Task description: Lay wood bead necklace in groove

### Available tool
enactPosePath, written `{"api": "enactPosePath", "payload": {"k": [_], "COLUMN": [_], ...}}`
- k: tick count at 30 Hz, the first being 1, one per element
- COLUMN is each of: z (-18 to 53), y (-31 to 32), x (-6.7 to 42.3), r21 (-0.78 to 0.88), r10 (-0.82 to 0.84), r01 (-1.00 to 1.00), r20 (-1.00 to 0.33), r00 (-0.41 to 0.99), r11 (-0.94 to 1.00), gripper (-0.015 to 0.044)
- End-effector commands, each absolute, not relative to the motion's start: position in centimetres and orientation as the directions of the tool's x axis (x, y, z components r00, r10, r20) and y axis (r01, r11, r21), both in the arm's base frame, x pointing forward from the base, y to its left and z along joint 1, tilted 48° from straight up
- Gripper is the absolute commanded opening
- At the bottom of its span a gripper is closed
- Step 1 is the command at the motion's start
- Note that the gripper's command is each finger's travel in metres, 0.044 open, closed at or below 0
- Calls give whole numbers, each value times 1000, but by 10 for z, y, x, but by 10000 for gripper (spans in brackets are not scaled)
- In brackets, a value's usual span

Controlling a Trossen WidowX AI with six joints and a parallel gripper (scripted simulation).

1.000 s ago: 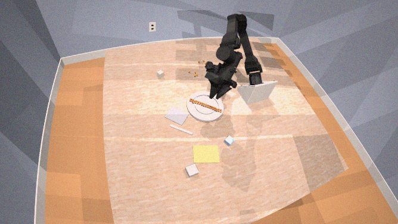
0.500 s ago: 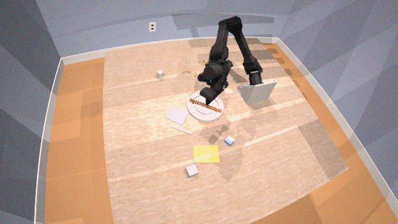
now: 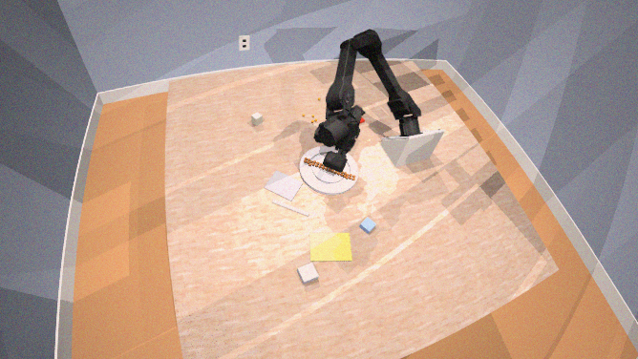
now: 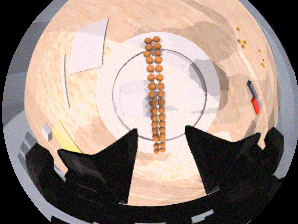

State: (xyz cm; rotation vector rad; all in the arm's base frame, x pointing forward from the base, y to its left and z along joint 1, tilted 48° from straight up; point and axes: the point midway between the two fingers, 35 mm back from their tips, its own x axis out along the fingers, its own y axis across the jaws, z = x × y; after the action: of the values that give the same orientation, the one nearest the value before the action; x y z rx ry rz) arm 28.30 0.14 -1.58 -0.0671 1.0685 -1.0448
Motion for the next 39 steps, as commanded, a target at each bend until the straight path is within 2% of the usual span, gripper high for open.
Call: {"api": "enactPosePath", "payload": {"k": [1, 39], "z": [-18, -44], "y": [-3, -32], "x": [280, 282], "r21": [-527, -528], "r10": [-734, -735], "r01": [654, 654], "r20": [-676, -675], "r00": [64, 64], "r11": [542, 541], "gripper": [250, 250]}}
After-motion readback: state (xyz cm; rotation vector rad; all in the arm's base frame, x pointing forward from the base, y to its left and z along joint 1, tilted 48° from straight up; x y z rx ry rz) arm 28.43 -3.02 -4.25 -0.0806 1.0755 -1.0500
